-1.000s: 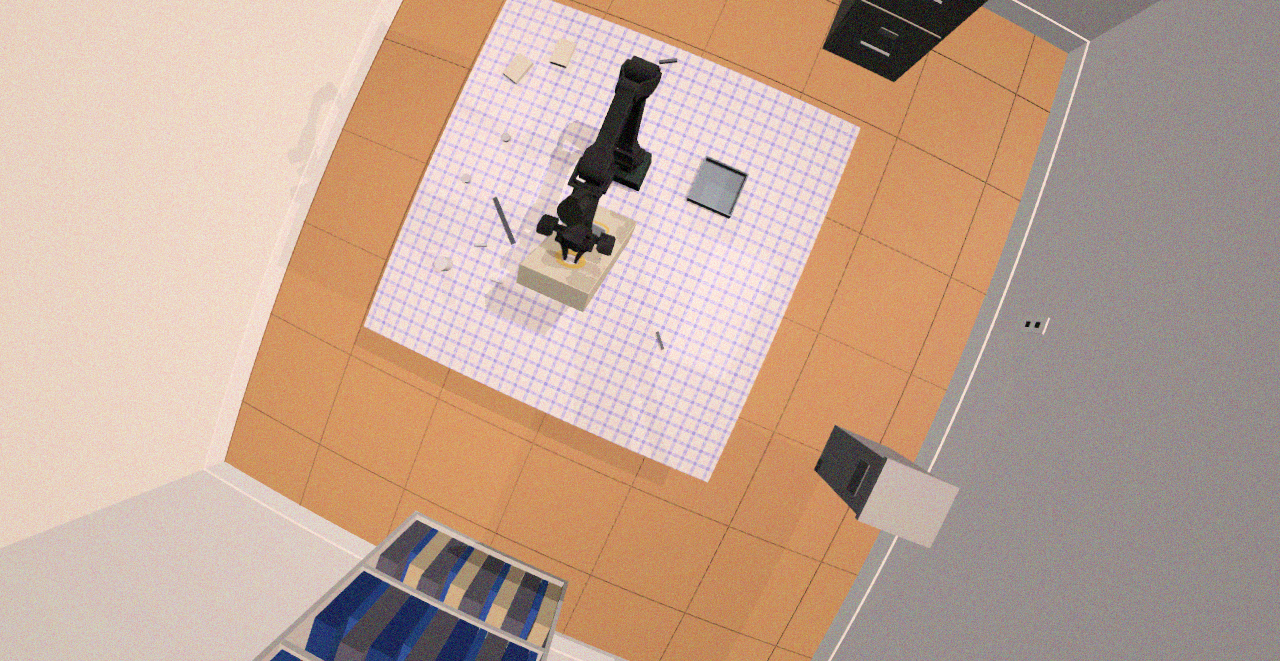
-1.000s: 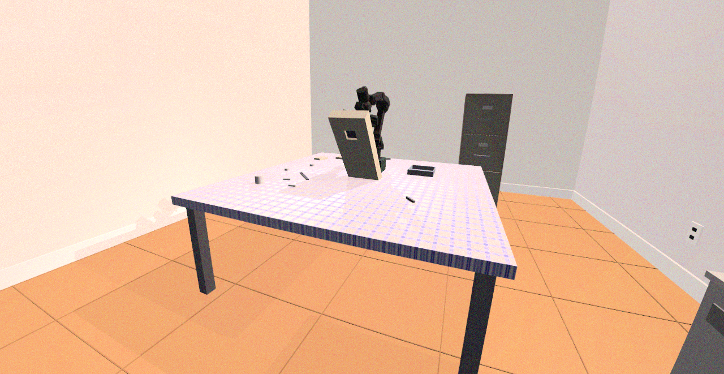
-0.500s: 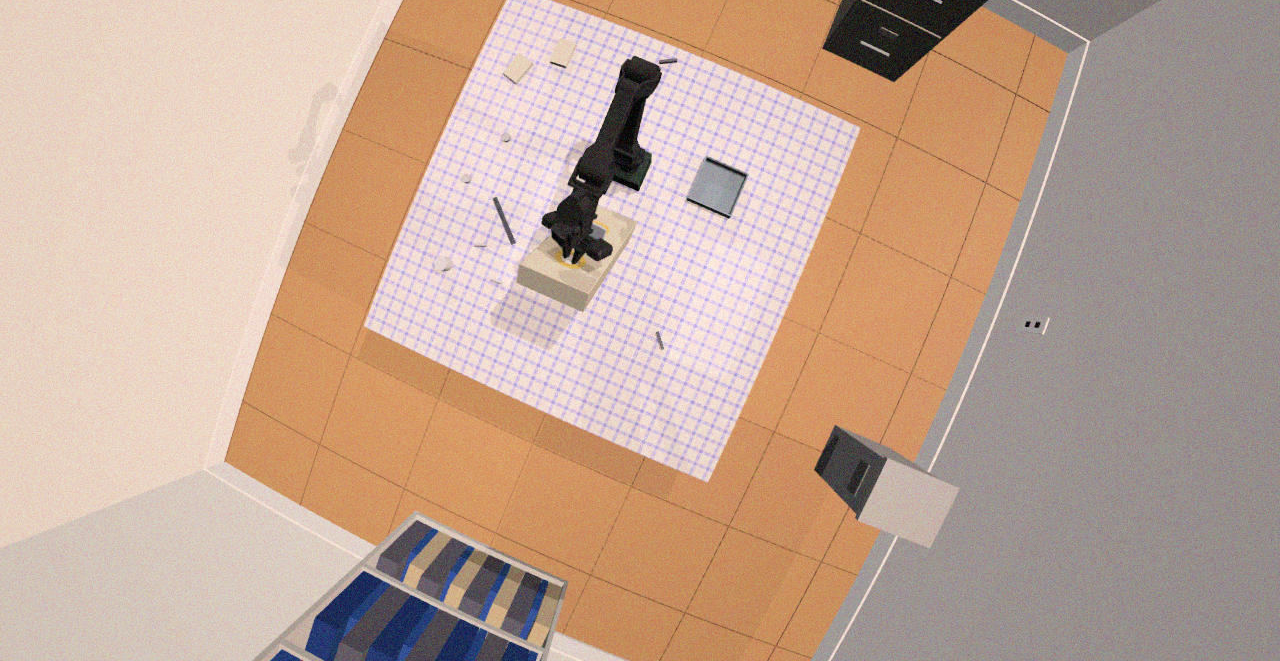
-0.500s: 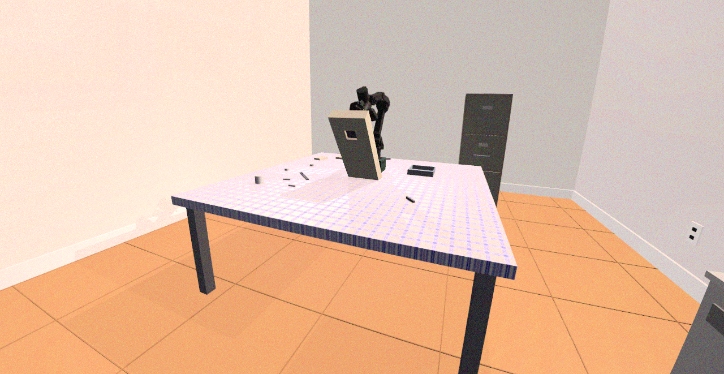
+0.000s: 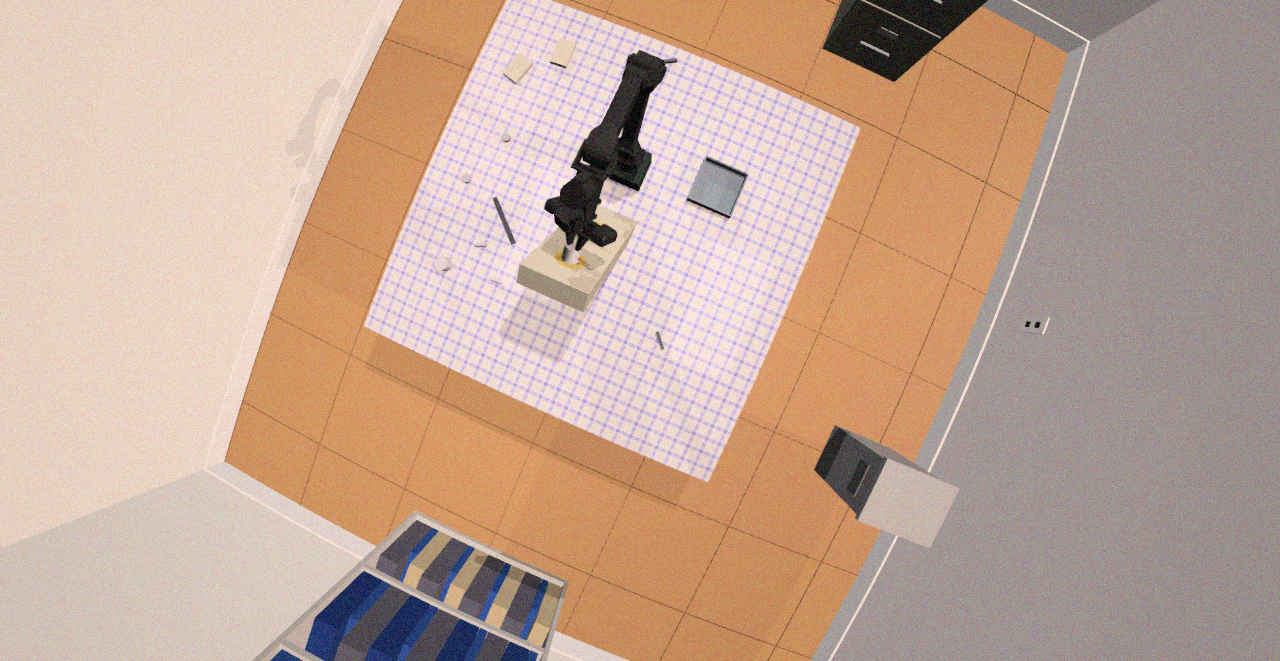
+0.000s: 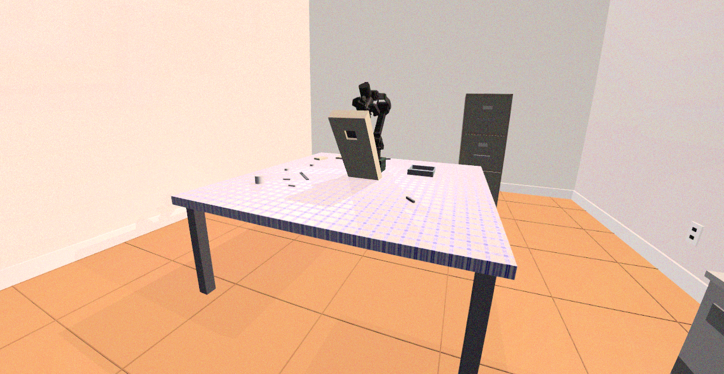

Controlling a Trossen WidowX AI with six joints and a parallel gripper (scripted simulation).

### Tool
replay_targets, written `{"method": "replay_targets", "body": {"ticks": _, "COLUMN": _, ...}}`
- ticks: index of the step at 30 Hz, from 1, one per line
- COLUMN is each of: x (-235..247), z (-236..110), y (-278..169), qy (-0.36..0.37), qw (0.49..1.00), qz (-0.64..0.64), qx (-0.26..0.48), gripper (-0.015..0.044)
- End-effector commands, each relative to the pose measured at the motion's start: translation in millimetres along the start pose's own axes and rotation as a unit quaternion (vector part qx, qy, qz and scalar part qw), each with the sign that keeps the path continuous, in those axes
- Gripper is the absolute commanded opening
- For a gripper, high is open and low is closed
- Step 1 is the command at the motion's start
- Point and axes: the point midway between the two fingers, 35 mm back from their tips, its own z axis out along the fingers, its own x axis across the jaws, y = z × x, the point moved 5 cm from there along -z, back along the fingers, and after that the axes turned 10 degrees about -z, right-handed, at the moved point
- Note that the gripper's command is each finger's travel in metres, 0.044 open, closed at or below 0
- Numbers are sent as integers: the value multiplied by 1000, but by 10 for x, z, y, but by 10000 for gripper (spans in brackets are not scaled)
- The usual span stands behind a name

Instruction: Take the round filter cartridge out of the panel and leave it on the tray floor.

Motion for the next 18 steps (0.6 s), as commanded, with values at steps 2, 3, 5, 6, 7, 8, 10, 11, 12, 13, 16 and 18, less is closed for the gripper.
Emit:
{"method": "replay_targets", "body": {"ticks": 2, "x": 0, "z": -266, "y": -6, "qy": 0, "qw": 1000, "qz": -10, "qx": -3, "gripper": 0}}
{"method": "replay_targets", "body": {"ticks": 3, "x": 0, "z": -294, "y": -10, "qy": 0, "qw": 1000, "qz": -11, "qx": -3, "gripper": 0}}
{"method": "replay_targets", "body": {"ticks": 5, "x": 0, "z": -304, "y": -12, "qy": 0, "qw": 1000, "qz": -11, "qx": -3, "gripper": 0}}
{"method": "replay_targets", "body": {"ticks": 6, "x": 0, "z": -304, "y": -12, "qy": 0, "qw": 1000, "qz": -11, "qx": -3, "gripper": 0}}
{"method": "replay_targets", "body": {"ticks": 7, "x": -1, "z": -303, "y": -17, "qy": 0, "qw": 1000, "qz": -11, "qx": -3, "gripper": 0}}
{"method": "replay_targets", "body": {"ticks": 8, "x": -4, "z": -302, "y": -33, "qy": 0, "qw": 1000, "qz": -11, "qx": -3, "gripper": 0}}
{"method": "replay_targets", "body": {"ticks": 10, "x": -12, "z": -298, "y": -90, "qy": 0, "qw": 1000, "qz": -11, "qx": -3, "gripper": 0}}
{"method": "replay_targets", "body": {"ticks": 11, "x": -17, "z": -296, "y": -122, "qy": 0, "qw": 1000, "qz": -11, "qx": -3, "gripper": 0}}
{"method": "replay_targets", "body": {"ticks": 12, "x": -23, "z": -293, "y": -155, "qy": 0, "qw": 1000, "qz": -11, "qx": -3, "gripper": 0}}
{"method": "replay_targets", "body": {"ticks": 13, "x": -28, "z": -290, "y": -188, "qy": 0, "qw": 1000, "qz": -11, "qx": -3, "gripper": 0}}
{"method": "replay_targets", "body": {"ticks": 16, "x": -43, "z": -280, "y": -287, "qy": 0, "qw": 1000, "qz": -11, "qx": -2, "gripper": 0}}
{"method": "replay_targets", "body": {"ticks": 18, "x": -53, "z": -272, "y": -354, "qy": 0, "qw": 1000, "qz": -11, "qx": -2, "gripper": 0}}
